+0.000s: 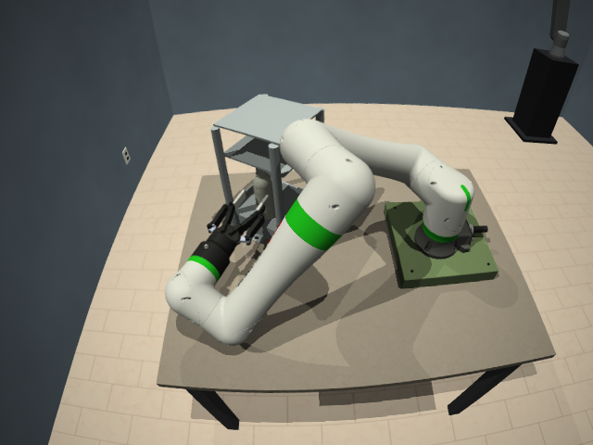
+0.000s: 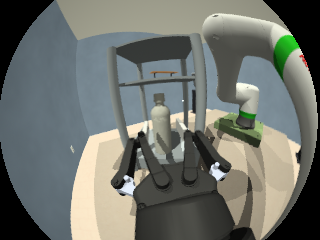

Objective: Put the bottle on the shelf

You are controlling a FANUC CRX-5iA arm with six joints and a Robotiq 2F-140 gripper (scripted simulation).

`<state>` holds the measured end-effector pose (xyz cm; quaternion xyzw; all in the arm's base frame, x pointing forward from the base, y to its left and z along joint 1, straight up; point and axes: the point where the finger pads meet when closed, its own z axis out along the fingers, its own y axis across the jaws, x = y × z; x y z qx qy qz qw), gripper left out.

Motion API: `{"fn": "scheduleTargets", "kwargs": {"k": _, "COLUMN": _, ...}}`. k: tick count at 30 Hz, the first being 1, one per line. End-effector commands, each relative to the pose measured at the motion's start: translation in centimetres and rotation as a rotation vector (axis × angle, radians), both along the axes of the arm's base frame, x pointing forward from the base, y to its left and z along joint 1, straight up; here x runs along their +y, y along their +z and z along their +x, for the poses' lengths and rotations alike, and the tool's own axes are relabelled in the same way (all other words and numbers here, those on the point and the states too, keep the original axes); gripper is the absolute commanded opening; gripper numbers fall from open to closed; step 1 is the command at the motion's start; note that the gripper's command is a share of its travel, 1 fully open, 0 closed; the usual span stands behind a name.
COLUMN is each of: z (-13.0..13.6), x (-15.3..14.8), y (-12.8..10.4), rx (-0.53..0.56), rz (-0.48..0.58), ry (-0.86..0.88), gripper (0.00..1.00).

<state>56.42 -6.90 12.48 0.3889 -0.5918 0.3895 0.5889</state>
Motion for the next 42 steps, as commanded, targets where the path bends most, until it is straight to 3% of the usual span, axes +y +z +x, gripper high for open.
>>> {"fn": "scheduleTargets", "kwargs": {"k": 1, "z": 0.3, "x": 0.7, "y": 0.0, "rx": 0.0, "rz": 0.0, "ry": 0.0, "gripper": 0.46}}
{"fn": "scheduleTargets", "kwargs": {"k": 25, "z": 2.7, "x": 6.3, "y": 0.0, "rx": 0.0, "rz": 0.0, "ry": 0.0, "gripper": 0.46}}
{"fn": "scheduleTargets", "kwargs": {"k": 42, "z": 3.1, "x": 7.3, "y": 0.0, "rx": 0.0, "rz": 0.0, "ry": 0.0, "gripper": 0.46}}
